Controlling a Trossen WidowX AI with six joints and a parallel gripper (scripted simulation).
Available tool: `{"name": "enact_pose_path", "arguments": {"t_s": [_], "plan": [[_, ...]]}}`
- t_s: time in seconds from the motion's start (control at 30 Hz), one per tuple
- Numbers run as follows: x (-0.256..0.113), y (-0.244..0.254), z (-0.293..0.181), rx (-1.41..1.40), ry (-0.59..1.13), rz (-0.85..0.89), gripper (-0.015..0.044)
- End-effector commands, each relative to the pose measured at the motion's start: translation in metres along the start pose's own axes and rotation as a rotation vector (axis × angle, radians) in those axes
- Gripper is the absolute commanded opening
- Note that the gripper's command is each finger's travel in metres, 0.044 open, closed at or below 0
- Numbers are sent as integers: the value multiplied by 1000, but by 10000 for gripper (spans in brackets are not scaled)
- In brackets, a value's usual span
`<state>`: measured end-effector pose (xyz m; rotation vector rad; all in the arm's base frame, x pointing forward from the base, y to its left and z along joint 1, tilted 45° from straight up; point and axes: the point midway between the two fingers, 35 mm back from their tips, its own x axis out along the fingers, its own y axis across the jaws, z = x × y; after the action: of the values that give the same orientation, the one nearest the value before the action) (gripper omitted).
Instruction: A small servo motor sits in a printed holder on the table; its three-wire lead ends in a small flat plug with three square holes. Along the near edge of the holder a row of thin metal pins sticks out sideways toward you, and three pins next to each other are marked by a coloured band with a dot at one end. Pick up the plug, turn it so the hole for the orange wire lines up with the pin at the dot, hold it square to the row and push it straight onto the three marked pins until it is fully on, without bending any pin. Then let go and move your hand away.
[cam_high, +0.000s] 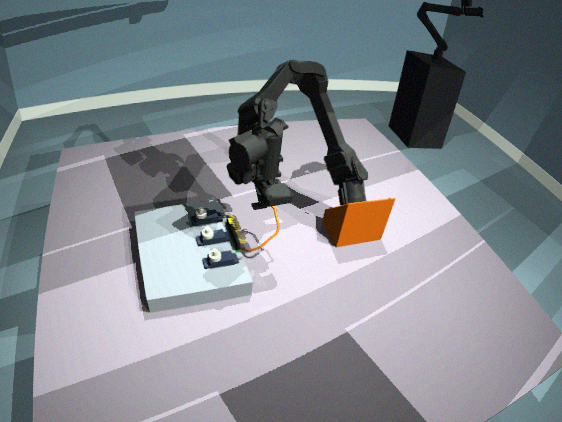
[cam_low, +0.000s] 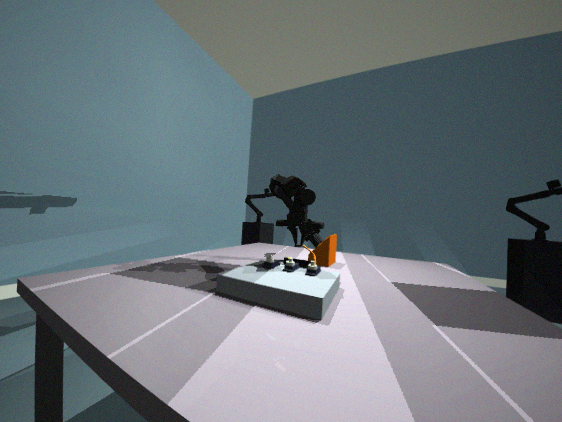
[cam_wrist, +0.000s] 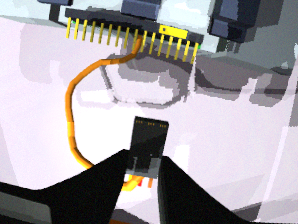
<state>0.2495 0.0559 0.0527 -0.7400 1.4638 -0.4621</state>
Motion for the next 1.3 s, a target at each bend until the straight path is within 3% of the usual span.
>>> {"name": "enact_pose_path", "arguments": {"t_s": [0.0,0.3,1.27], "plan": [[4,-2,-4,36,-4,-3,0],[41,-2,-4,37,-4,-4,0],[40,-5,38,38,-6,-5,0]]}}
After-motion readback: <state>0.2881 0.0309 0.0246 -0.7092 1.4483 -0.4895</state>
